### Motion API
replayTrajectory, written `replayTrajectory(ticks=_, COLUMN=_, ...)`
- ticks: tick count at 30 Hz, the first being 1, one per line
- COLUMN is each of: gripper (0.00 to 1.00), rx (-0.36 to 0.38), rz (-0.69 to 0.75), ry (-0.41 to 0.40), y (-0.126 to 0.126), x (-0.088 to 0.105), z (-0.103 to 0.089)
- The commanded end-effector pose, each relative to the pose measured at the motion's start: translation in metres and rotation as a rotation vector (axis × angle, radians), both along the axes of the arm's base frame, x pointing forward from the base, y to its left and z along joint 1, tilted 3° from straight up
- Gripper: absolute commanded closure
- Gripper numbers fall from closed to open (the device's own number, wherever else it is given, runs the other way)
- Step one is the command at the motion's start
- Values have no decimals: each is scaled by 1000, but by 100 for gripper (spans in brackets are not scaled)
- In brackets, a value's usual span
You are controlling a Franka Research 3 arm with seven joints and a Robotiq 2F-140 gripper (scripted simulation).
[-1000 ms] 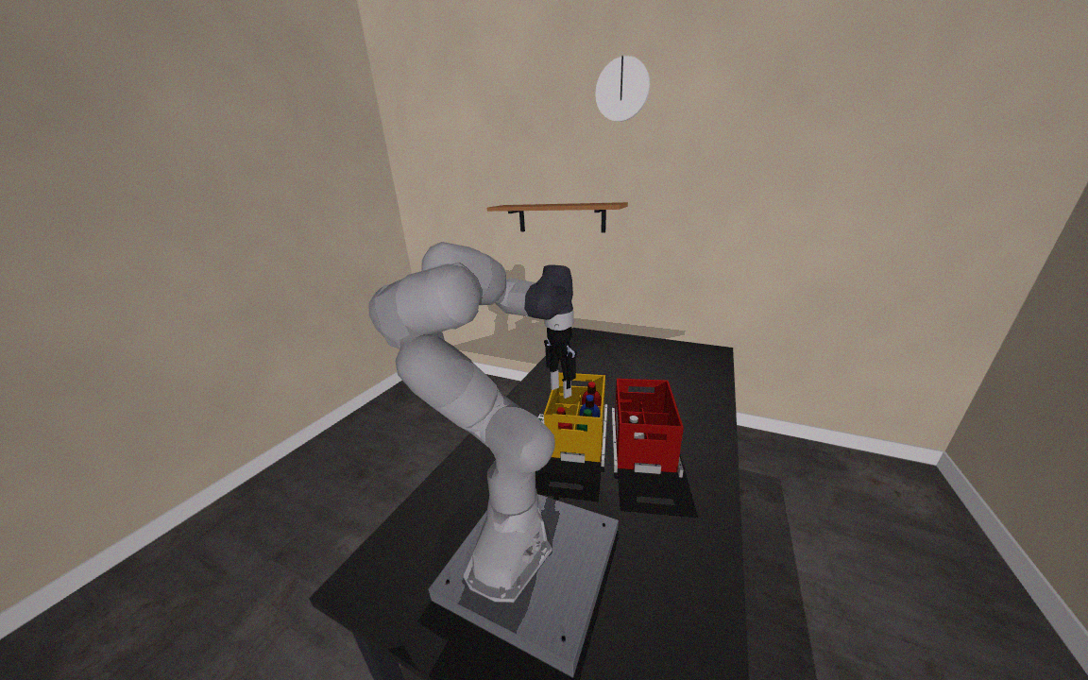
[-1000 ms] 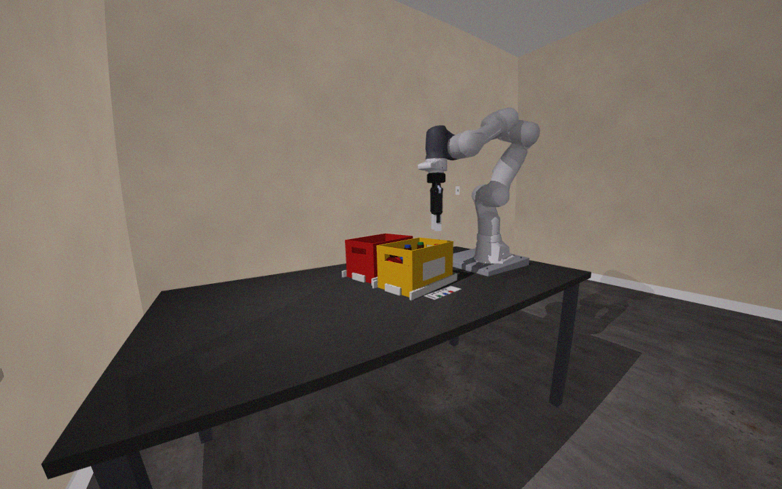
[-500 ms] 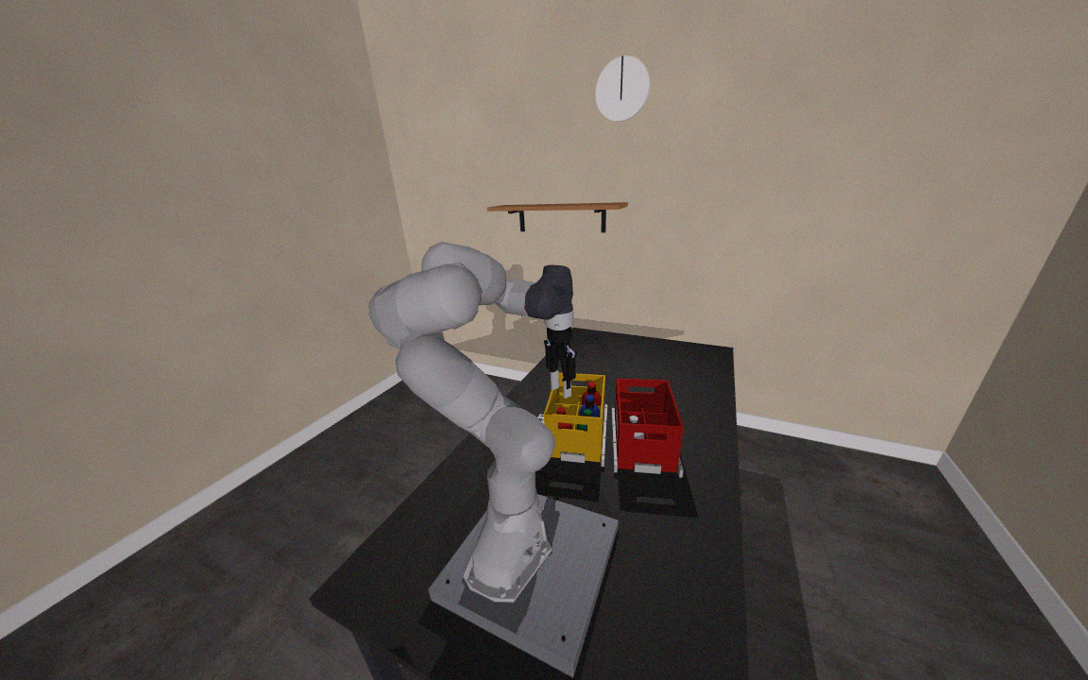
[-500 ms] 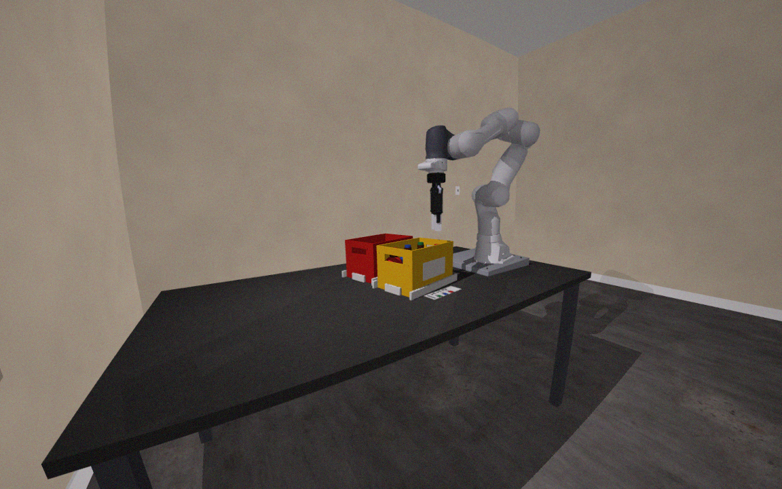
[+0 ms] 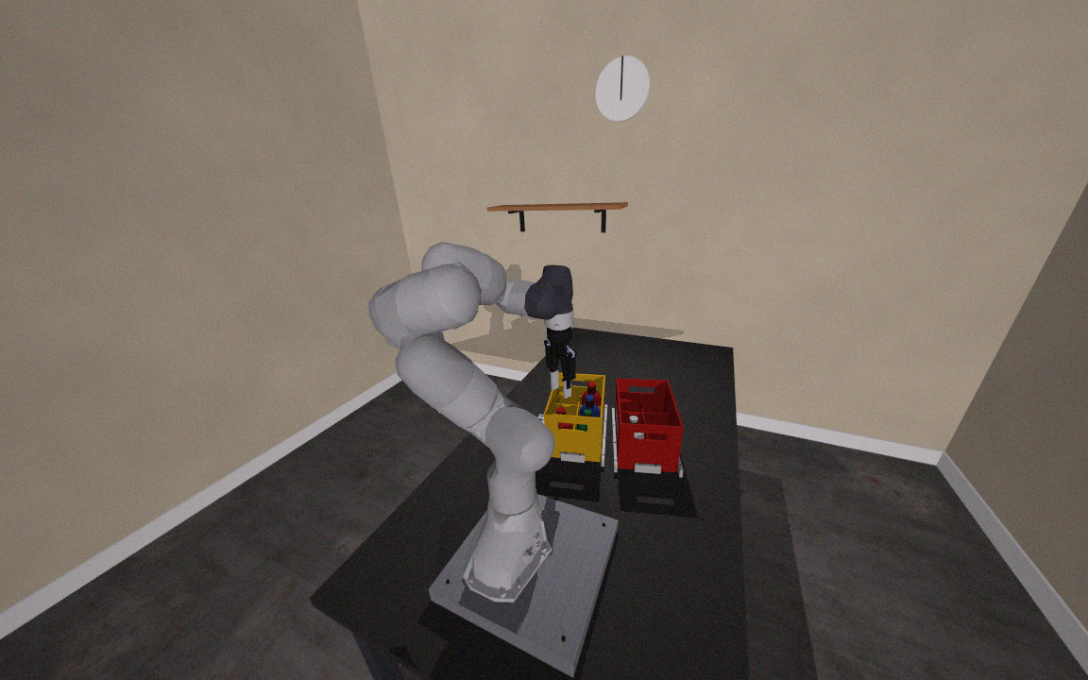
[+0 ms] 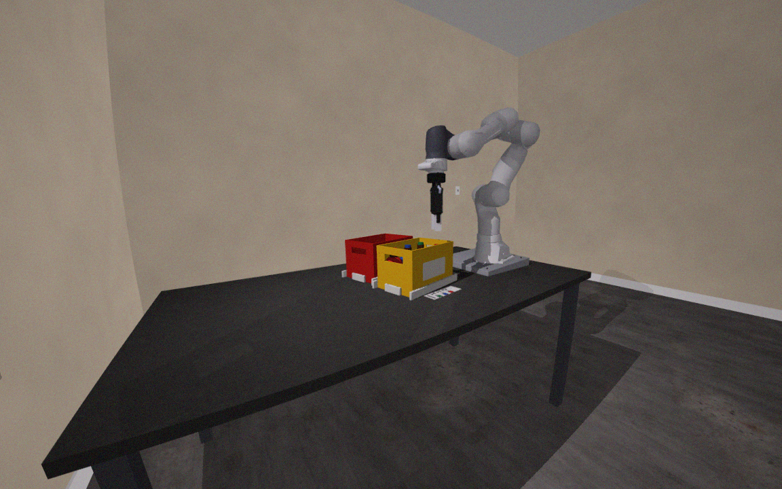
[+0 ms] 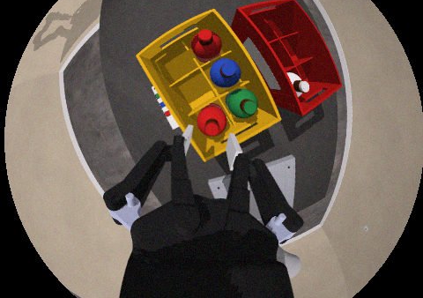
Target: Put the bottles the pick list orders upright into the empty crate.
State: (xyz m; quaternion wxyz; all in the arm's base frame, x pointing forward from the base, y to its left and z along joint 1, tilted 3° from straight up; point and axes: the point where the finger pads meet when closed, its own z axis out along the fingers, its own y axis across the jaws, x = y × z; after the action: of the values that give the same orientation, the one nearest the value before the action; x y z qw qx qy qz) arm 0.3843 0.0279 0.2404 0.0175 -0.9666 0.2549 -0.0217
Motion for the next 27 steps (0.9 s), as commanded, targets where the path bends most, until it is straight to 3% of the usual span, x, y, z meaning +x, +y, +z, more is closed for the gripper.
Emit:
replayTrajectory(ticks=1, gripper=62, rx=-1, rz=5, ry=2, y=0, x=-1, z=1)
replayTrajectory(ticks=13, gripper=62, rx=-1, rz=5, ry=2, y=0, x=-1, z=1)
replayTrajectory(ticks=14, gripper=62, rx=-1, rz=5, ry=2, y=3, x=-8, z=2)
replayTrajectory(ticks=27, gripper=62, rx=-1, rz=5, ry=2, y=63, x=-7, z=29)
